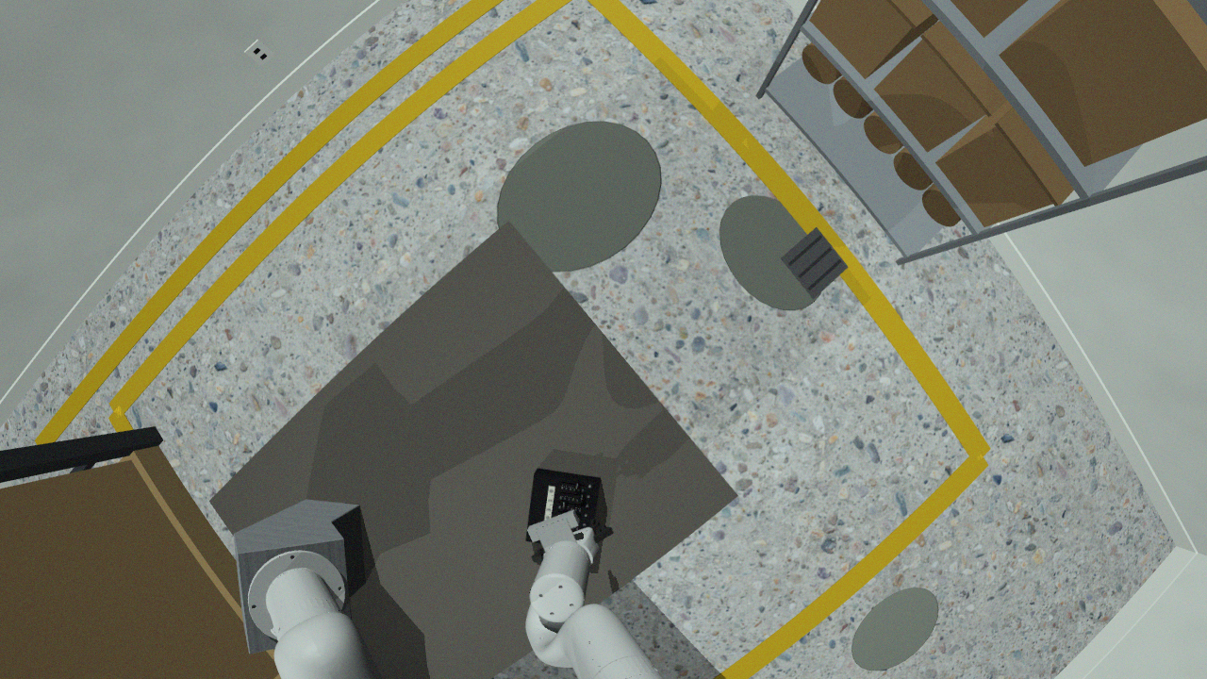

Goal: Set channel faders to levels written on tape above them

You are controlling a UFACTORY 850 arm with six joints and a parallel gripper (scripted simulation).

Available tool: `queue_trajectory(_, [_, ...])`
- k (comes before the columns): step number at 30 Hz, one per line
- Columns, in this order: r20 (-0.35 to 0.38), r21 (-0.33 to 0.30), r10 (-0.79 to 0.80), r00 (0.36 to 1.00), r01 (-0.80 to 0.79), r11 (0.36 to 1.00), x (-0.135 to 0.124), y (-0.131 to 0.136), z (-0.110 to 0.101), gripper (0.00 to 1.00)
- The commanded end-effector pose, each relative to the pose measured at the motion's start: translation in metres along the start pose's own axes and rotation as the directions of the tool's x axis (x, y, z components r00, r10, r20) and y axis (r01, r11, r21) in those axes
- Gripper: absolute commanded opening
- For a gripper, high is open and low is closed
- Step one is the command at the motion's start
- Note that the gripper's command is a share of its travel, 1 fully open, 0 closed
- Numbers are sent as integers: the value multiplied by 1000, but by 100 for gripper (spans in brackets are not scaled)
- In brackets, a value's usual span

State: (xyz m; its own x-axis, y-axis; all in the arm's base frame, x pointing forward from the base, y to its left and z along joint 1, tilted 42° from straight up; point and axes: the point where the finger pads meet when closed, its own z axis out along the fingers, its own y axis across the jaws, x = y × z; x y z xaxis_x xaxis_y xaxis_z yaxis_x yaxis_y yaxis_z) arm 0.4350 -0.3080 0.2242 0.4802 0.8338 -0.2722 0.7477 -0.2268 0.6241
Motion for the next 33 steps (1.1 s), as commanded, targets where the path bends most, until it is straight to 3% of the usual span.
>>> queue_trajectory(1, [-6,0,-275,961,275,961,-3,2,7,100])
queue_trajectory(5, [-11,-7,-412,911,412,911,-3,2,8,100])
queue_trajectory(6, [-12,-9,-446,895,445,895,-3,2,8,0])
queue_trajectory(13, [-17,-20,-661,750,661,750,-3,2,8,0])
queue_trajectory(15, [-17,-20,-661,750,661,750,-3,2,8,0])
queue_trajectory(16, [-18,-21,-739,674,739,674,-3,2,8,0])
queue_trajectory(22, [-20,-7,-856,517,856,517,-3,2,8,0])
queue_trajectory(33, [-20,-7,-856,517,856,517,-3,2,8,0])
